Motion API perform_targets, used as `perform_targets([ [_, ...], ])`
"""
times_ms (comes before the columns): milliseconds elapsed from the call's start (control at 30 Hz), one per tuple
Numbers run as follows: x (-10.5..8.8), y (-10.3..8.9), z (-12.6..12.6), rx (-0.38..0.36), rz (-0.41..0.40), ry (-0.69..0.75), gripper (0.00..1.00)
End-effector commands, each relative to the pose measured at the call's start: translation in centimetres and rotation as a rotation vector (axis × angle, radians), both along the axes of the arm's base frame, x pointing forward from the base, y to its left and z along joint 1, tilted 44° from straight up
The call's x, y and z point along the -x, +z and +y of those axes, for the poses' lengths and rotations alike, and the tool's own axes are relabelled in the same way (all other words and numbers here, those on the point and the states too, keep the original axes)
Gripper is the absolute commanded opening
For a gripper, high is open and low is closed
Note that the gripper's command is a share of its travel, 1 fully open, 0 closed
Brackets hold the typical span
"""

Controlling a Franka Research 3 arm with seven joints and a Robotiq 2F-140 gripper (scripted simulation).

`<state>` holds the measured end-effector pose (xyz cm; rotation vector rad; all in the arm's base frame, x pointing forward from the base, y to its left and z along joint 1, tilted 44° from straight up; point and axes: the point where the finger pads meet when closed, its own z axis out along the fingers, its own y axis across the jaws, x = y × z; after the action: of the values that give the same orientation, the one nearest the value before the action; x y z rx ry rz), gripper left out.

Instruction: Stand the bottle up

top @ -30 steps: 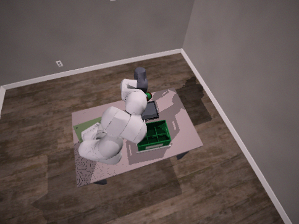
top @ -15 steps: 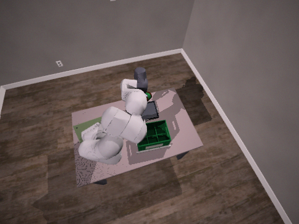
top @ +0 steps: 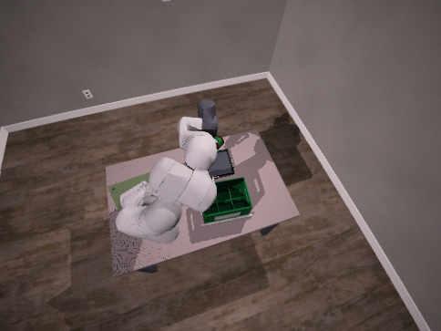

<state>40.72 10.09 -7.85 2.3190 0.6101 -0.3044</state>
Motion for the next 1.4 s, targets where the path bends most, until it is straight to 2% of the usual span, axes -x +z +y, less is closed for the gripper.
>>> perform_targets([
  [0,-0.27,0.16,0.35,-0.005,-0.001,0.008,0.0],
  [333,-0.27,0.16,0.35,-0.007,0.036,0.047,0.0],
  [800,-0.27,0.16,0.35,-0.015,0.168,0.186,0.0],
  [1367,-0.27,0.16,0.35,-0.016,0.179,0.197,0.0],
])
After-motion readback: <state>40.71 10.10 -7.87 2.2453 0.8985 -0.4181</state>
